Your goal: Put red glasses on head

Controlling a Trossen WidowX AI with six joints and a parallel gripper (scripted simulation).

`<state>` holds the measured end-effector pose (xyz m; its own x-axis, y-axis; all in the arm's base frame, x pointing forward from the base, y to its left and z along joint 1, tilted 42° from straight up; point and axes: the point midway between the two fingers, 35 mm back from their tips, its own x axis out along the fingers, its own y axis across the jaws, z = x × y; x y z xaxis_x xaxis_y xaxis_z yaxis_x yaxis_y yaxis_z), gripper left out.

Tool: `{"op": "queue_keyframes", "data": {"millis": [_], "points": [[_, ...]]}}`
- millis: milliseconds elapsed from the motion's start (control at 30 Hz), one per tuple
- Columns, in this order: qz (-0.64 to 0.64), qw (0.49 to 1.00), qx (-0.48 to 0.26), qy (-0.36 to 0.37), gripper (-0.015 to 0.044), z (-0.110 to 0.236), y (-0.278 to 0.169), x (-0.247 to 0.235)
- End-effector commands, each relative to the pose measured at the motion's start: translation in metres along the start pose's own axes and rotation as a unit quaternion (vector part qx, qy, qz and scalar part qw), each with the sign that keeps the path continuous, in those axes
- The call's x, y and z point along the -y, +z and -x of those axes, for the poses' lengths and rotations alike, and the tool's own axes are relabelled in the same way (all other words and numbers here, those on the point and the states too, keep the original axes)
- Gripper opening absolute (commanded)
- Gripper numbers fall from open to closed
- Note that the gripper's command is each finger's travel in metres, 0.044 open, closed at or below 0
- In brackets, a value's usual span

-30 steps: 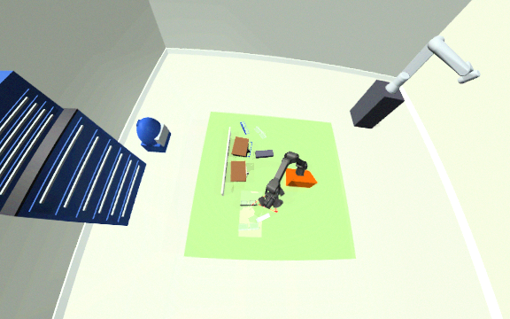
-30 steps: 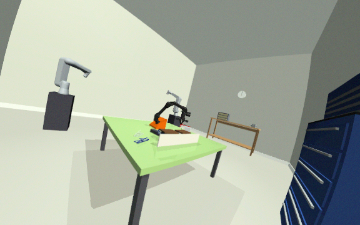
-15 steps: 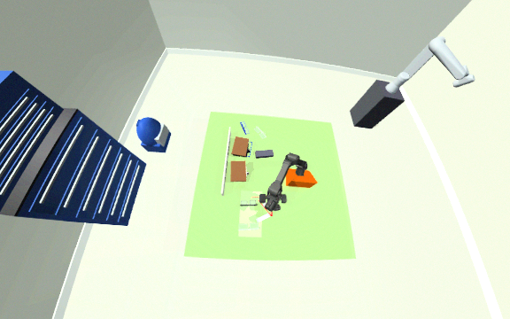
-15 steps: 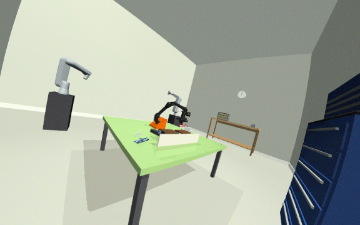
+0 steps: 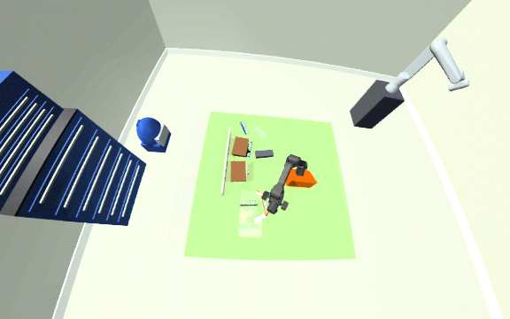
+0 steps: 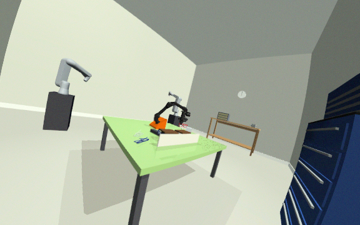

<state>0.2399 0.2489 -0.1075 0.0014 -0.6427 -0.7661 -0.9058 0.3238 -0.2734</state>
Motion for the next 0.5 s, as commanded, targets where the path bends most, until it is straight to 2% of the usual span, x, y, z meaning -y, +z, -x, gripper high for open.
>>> {"op": "queue_keyframes", "data": {"millis": [0, 467], "points": [[-0.075, 0.997, 0.003, 0.000, 0.0000, 0.000, 0.004, -0.004], [-0.300, 0.954, 0.002, 0.001, 0.0000, 0.000, 0.010, -0.019]]}}
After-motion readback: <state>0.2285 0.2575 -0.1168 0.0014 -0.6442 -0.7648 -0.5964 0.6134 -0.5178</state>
